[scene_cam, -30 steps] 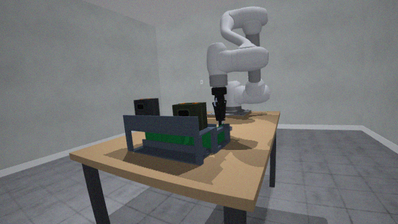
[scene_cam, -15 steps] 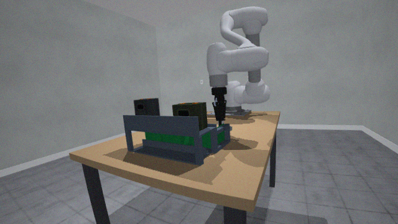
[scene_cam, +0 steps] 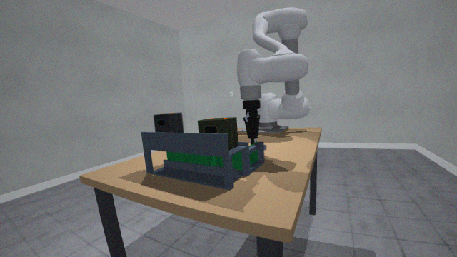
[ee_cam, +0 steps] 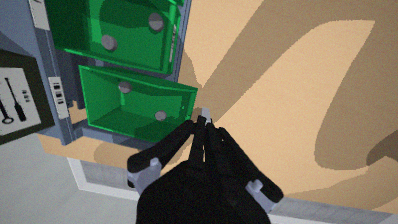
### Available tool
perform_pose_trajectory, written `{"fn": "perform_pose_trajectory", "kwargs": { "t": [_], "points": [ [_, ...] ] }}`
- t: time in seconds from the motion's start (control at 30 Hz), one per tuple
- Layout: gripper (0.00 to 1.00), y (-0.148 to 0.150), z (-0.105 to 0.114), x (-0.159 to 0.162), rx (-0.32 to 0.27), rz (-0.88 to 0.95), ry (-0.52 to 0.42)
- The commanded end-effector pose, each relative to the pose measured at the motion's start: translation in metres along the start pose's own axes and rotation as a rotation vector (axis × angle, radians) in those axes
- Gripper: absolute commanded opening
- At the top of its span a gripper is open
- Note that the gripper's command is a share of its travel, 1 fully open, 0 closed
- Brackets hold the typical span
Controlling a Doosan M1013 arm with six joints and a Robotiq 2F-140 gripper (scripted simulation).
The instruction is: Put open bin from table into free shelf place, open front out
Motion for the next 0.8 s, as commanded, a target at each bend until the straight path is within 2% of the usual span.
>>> {"fn": "perform_pose_trajectory", "kwargs": {
  "t": [0.0, 0.77],
  "points": [
    [0.0, -0.002, 0.0, 0.0, 0.0, 0.0, 0.0],
    [0.0, -0.015, 0.0, -0.004, 0.0, 0.0, 0.0]
  ]
}}
Point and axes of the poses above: the point where the finger pads meet when closed, its own z axis back along the fingers, its own y axis across the jaws, x = y × z, the point moved 7 cm from there along z, back along the fingers, and after that the axes turned 15 degrees about z, right-handed, at the moved point
